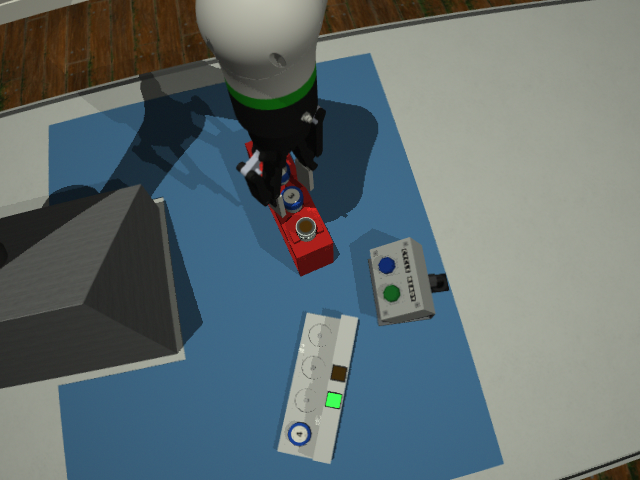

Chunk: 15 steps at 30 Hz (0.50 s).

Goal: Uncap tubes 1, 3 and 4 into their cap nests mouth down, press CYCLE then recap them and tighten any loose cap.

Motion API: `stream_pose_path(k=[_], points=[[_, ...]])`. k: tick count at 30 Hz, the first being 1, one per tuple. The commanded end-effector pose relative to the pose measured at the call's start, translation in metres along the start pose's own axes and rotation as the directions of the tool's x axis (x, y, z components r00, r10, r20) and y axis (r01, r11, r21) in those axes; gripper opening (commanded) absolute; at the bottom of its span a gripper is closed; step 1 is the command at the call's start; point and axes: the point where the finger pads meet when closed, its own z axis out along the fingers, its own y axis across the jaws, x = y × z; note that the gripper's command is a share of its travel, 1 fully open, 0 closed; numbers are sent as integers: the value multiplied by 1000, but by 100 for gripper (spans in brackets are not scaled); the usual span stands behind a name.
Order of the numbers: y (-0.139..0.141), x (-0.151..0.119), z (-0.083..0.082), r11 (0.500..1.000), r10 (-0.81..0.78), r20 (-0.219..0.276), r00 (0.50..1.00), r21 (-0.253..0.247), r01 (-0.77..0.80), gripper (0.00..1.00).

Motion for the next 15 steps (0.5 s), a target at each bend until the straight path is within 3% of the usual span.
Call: stream_pose_path(k=[1,15], points=[[0,0,0,1000,0,0,1000,0,0,35],[0,0,6,1000,0,0,1000,0,0,35]])
